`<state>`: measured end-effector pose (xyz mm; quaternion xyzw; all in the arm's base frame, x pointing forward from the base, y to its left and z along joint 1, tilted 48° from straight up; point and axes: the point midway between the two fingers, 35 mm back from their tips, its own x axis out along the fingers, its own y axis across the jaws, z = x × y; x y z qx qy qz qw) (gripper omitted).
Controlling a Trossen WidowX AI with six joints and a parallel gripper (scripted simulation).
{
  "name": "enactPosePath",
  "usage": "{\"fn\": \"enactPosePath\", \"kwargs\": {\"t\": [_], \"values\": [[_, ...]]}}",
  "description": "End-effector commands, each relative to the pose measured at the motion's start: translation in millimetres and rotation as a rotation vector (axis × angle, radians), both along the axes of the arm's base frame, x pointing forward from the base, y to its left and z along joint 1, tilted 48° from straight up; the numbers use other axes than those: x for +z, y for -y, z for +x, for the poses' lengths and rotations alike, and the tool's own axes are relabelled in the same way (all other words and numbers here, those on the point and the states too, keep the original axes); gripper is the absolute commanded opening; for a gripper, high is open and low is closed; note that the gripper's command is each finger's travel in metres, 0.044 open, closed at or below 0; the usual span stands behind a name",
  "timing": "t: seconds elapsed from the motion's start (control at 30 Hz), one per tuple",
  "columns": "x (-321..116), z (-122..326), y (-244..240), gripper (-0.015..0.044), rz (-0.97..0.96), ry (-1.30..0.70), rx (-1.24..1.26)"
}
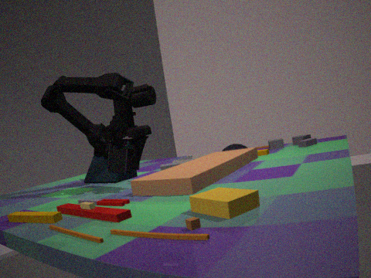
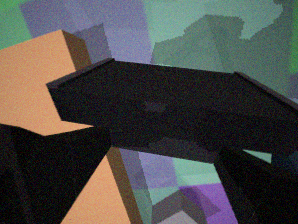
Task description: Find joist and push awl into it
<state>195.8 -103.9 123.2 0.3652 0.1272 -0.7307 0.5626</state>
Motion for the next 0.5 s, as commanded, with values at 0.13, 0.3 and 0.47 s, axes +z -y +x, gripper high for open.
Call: {"fn": "enactPosePath", "kwargs": {"t": [0.13, 0.3, 0.47], "values": [[1.0, -1.6, 0.6, 0.0, 0.035, 0.015, 0.015], [1.0, -2.5, 1.5, 0.0, 0.068, 0.023, 0.018], [1.2, -3.3, 2.4, 0.0, 0.105, 0.033, 0.025]]}}
